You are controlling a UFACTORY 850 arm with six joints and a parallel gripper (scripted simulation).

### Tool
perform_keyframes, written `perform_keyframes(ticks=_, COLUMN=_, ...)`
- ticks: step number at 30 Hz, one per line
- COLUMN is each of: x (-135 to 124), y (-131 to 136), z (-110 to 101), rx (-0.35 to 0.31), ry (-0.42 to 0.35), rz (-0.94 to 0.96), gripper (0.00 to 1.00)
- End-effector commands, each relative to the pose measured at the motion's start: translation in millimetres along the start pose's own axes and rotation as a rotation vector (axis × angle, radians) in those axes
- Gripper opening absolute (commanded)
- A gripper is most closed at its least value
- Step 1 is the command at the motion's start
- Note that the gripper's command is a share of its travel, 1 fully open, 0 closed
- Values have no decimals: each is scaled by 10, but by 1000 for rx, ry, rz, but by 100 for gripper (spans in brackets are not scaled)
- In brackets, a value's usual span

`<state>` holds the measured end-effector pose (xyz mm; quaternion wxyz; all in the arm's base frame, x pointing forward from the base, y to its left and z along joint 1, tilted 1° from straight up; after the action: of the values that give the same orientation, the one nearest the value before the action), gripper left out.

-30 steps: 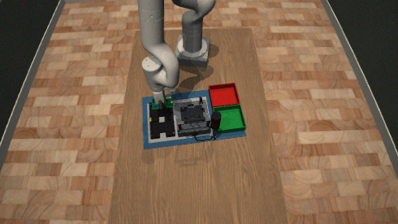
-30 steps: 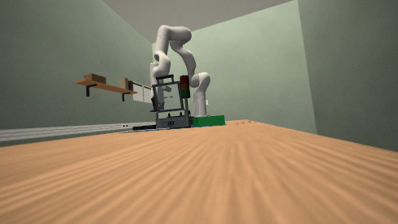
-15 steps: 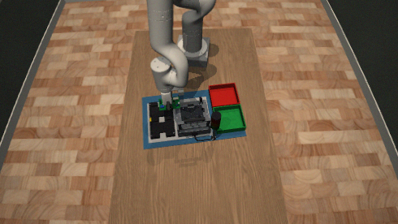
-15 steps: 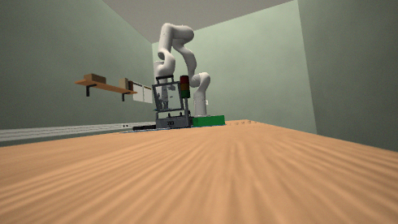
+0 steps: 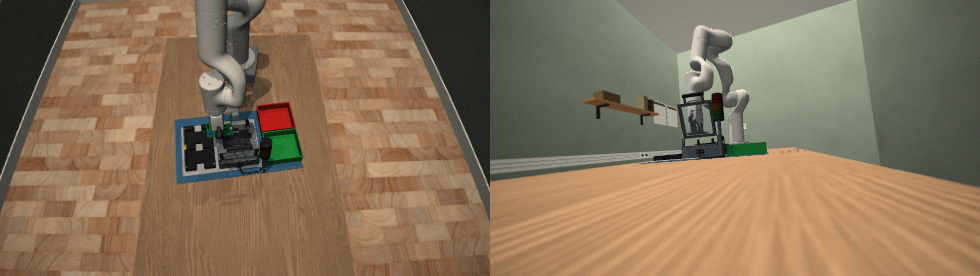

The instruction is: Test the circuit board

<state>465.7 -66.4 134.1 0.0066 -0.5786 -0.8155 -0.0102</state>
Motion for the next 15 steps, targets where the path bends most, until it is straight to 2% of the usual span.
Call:
perform_keyframes(ticks=1, x=123, y=81, z=-16, rx=-1, ry=-2, rz=0, gripper=79)
perform_keyframes(ticks=15, x=421, y=252, z=-39, rx=-1, ry=-2, rz=0, gripper=79)
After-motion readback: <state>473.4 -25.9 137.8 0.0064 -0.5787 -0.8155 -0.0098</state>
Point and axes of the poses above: the point where the finger pads meet when closed, its own z axis out along the fingers, its own y axis across the jaws, x = y × z, the point moved 7 cm from there along -z, back along the fingers, and after that the axes turned 11 degrees about -z, right-handed, at the moved point
